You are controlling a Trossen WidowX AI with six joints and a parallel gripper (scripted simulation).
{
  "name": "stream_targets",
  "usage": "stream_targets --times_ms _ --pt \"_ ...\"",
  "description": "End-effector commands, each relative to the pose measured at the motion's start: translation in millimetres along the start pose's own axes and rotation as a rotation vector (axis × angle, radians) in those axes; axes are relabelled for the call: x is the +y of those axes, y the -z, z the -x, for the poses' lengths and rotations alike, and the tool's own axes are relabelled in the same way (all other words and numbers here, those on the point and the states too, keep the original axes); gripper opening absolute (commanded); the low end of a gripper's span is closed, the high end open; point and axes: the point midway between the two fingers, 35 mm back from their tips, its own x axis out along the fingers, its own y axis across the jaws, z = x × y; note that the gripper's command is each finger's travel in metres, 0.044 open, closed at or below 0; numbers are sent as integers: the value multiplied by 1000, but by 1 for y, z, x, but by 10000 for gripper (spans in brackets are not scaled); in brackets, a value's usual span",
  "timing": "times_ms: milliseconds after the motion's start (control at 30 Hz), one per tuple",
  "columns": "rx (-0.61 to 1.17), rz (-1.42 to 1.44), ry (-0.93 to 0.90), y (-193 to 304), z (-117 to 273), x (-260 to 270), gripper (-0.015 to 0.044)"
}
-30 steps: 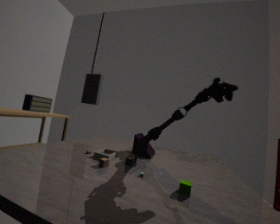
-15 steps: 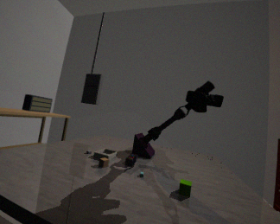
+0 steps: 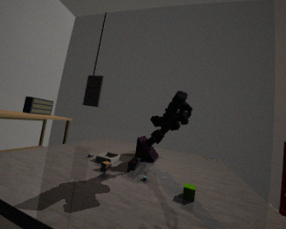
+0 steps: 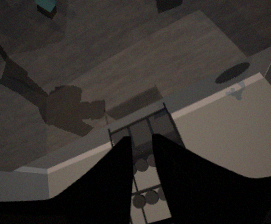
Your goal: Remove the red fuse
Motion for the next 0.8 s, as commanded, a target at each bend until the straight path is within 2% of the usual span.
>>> stream_targets --times_ms 0,200,400,500,767 --pt "-126 -213 -135 -15 -26 68 61" --pt "-302 -541 -327 -52 -46 156 61" --pt "-478 -909 -521 -106 -44 229 61" --pt "-519 -996 -564 -119 -42 242 61" --pt "-519 -996 -564 -119 -42 242 61"
